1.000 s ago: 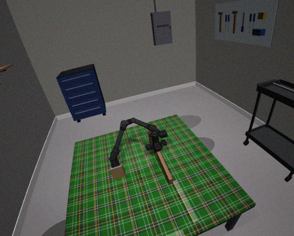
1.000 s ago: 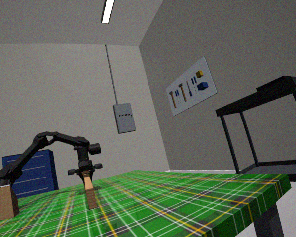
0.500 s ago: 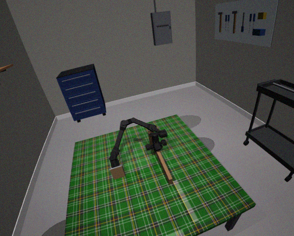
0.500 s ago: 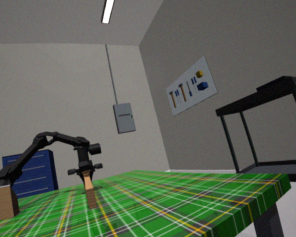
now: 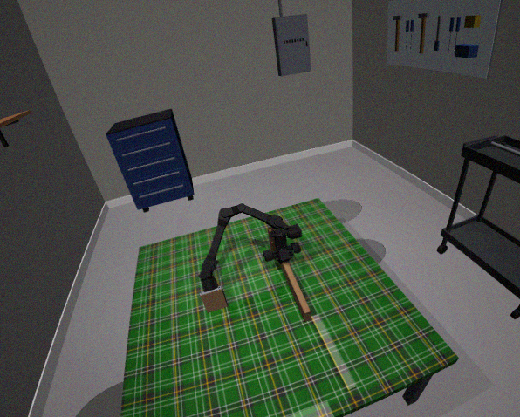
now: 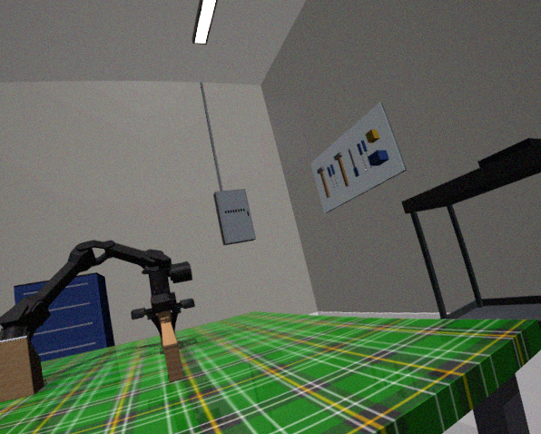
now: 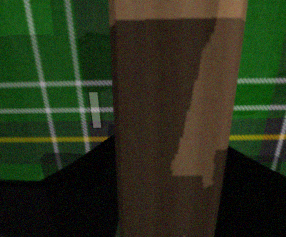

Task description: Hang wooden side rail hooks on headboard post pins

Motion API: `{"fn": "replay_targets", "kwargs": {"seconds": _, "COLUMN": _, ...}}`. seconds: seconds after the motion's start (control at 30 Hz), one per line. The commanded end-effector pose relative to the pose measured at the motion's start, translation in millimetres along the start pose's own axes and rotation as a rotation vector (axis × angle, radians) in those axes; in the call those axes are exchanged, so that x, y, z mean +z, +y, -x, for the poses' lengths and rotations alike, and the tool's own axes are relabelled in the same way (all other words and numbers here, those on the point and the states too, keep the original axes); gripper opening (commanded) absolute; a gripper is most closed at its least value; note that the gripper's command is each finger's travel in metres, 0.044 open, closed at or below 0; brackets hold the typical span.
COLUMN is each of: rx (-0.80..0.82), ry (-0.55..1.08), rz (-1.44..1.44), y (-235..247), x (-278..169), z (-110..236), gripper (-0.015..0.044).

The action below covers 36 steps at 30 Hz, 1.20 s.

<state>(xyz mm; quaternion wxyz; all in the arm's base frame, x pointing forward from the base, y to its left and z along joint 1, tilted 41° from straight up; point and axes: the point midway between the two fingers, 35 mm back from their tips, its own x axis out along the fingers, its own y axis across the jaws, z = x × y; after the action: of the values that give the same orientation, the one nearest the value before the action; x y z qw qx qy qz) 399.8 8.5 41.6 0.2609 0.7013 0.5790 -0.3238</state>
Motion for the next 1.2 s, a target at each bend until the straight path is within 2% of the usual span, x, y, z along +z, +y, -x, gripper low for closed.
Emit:
{"fn": "replay_targets", "kwargs": {"seconds": 0.0, "rx": 0.007, "ry": -0.001, "rz": -0.003, "y": 0.9, "x": -1.5, "z": 3.2, "gripper": 0.0}}
{"fn": "replay_targets", "kwargs": {"seconds": 1.17, "rx": 0.007, "ry": 0.0, "rz": -0.003, "y": 0.8, "x": -5.3, "z": 3.3, "gripper": 0.0}}
